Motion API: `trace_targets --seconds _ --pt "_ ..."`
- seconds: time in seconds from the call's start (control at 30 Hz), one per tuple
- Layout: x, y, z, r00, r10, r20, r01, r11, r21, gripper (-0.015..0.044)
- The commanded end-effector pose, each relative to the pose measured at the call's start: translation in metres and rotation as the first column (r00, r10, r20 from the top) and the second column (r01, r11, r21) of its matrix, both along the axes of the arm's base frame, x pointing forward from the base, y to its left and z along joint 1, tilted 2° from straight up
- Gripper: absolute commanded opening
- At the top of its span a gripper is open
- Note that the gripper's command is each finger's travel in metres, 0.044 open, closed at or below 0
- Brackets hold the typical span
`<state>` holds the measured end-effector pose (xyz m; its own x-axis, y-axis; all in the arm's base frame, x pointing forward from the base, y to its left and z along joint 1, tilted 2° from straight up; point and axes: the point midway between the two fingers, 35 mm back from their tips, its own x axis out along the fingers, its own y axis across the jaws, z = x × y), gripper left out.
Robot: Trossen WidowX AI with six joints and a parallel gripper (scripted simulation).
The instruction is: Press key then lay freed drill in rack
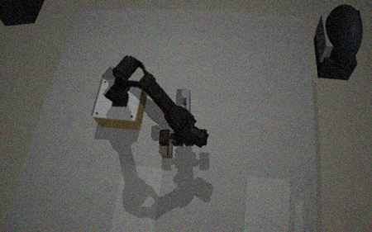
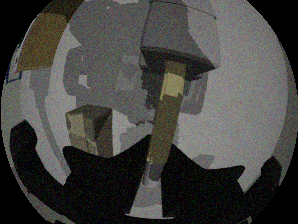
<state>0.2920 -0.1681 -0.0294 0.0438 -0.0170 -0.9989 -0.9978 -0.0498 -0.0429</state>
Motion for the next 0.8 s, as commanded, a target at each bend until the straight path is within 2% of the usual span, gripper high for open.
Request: trace_targets --seconds 0.0,0.77 --pt "0.004 -0.008 0.004 1.0 0.004 0.008 -0.004 1.0 -0.008 0.0" --pt "0.006 -0.041 0.008 1.0 0.004 0.008 -0.003 1.0 -0.011 0.0"
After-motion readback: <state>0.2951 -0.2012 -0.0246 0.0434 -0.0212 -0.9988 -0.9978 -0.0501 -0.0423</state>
